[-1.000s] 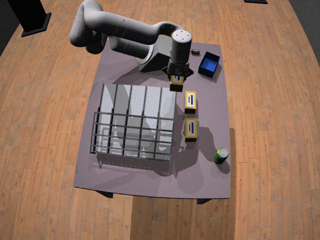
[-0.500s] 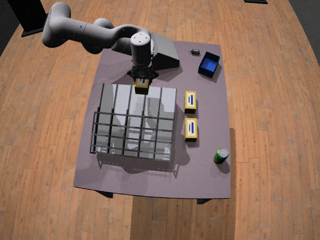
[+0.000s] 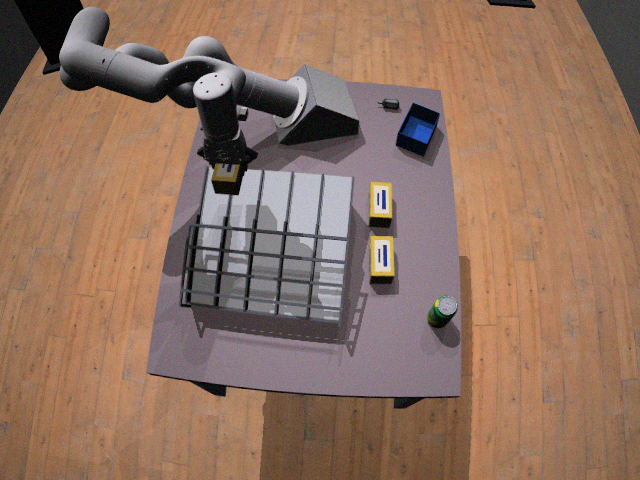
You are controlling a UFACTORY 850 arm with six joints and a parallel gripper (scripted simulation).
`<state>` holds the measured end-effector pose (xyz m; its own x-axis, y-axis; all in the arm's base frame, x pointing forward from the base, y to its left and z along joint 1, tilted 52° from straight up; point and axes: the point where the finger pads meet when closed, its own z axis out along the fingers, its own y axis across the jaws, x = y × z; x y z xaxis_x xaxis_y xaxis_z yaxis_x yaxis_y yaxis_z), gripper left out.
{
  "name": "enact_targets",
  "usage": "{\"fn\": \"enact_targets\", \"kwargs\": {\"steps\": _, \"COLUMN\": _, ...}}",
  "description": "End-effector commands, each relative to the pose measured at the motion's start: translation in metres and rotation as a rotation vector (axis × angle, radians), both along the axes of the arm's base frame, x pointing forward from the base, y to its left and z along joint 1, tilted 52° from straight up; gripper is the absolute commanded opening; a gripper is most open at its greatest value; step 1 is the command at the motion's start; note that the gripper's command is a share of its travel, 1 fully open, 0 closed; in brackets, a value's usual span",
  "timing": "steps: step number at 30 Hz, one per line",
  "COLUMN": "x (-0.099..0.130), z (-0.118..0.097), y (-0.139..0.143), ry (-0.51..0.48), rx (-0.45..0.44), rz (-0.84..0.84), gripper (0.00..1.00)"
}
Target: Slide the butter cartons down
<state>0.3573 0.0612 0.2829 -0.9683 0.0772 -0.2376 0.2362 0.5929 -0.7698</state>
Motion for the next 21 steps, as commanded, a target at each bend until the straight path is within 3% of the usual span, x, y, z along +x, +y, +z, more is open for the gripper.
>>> {"fn": "enact_targets", "kwargs": {"steps": 1, "x": -0.001, "z": 0.057, "y": -0.039, "ry": -0.004, "rx": 0.007, "rz": 0.001, "gripper": 0.00}}
{"fn": "enact_targets", "kwargs": {"steps": 12, "x": -0.002, "z": 0.061, "y": -0.042, "ry": -0.004, "rx": 0.007, "rz": 0.001, "gripper": 0.00}}
{"fn": "enact_targets", "kwargs": {"steps": 13, "x": 0.000, "z": 0.050, "y": -0.056, "ry": -0.004, "rx": 0.006, "rz": 0.000, "gripper": 0.00}}
{"fn": "enact_targets", "kwargs": {"steps": 21, "x": 0.000, "z": 0.050, "y": -0.056, "ry": -0.004, "rx": 0.006, "rz": 0.000, "gripper": 0.00}}
